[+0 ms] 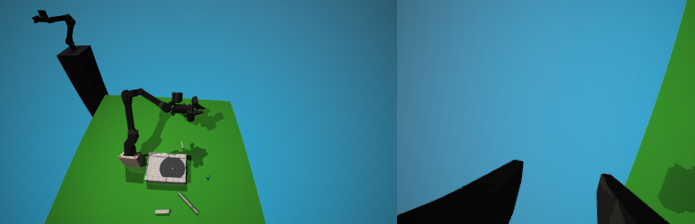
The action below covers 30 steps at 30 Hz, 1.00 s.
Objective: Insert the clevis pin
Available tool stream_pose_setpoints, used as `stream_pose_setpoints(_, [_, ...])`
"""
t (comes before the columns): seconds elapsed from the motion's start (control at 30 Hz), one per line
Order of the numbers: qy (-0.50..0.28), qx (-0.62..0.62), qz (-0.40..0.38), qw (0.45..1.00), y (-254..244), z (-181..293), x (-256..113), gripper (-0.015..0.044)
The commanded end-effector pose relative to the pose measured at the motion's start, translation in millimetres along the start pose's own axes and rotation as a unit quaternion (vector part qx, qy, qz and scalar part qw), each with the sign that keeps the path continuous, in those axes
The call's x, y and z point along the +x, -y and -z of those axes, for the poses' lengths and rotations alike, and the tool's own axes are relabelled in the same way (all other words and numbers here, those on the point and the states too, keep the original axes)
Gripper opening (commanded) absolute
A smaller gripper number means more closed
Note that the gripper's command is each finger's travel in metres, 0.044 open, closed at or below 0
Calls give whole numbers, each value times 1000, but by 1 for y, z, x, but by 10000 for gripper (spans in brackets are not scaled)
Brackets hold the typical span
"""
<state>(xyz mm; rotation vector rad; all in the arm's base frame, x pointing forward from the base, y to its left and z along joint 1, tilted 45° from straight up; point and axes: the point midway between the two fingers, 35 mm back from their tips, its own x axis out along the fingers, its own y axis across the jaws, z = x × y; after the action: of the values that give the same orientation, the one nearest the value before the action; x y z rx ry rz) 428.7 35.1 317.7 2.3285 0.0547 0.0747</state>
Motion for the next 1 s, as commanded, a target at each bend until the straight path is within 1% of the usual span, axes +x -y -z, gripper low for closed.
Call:
stream_pose_setpoints(0.0, [57, -104, 174, 977, 58, -54, 15, 160])
stream_pose_setpoints(0.13, [73, -140, 294, 943, 94, -86, 9, 160])
stream_pose_setpoints(0.27, [70, -151, 411, 896, 125, -113, -9, 160])
stream_pose_setpoints(0.4, [45, -129, 527, 839, 151, -130, -37, 160])
stream_pose_setpoints(0.53, [-7, -61, 633, 772, 167, -134, -74, 160])
stream_pose_setpoints(0.63, [-31, -23, 661, 749, 169, -128, -87, 160])
stream_pose_setpoints(0.97, [-31, -22, 662, 748, 169, -126, -89, 160])
